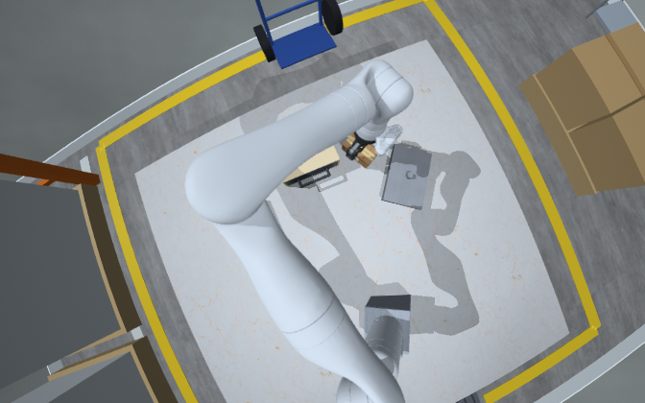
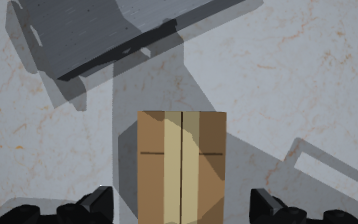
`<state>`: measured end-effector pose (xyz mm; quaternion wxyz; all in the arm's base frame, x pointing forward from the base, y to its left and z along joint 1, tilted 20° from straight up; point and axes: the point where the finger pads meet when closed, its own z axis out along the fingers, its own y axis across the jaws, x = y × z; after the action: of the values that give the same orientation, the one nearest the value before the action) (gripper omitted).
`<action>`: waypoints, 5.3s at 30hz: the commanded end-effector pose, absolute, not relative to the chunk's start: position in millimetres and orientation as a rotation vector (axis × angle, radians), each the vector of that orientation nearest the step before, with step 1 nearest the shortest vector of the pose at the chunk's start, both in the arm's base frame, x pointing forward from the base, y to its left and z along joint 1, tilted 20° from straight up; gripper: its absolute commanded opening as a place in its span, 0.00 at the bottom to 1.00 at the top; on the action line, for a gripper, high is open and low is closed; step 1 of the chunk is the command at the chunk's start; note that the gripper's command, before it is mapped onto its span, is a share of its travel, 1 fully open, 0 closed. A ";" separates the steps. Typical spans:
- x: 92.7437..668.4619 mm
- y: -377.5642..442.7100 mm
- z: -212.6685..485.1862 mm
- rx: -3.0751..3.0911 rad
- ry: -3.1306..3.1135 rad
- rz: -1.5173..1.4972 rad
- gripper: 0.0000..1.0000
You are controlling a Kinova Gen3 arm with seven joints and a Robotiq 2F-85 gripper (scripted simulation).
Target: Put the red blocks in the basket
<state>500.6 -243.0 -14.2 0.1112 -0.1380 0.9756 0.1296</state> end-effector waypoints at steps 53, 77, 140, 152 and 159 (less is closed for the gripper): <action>506.7 -236.1 -40.3 -0.404 2.864 0.379 0.93; 510.6 -230.0 -60.7 -0.404 2.864 0.379 0.93; 510.7 -229.8 -61.1 -0.404 2.864 0.379 0.67; 510.7 -229.8 -61.1 -0.404 2.864 0.379 0.67; 510.5 -230.2 -59.8 -0.404 2.864 0.379 0.67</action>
<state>510.3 -229.2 -61.4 0.1112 -0.1382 0.9756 0.1296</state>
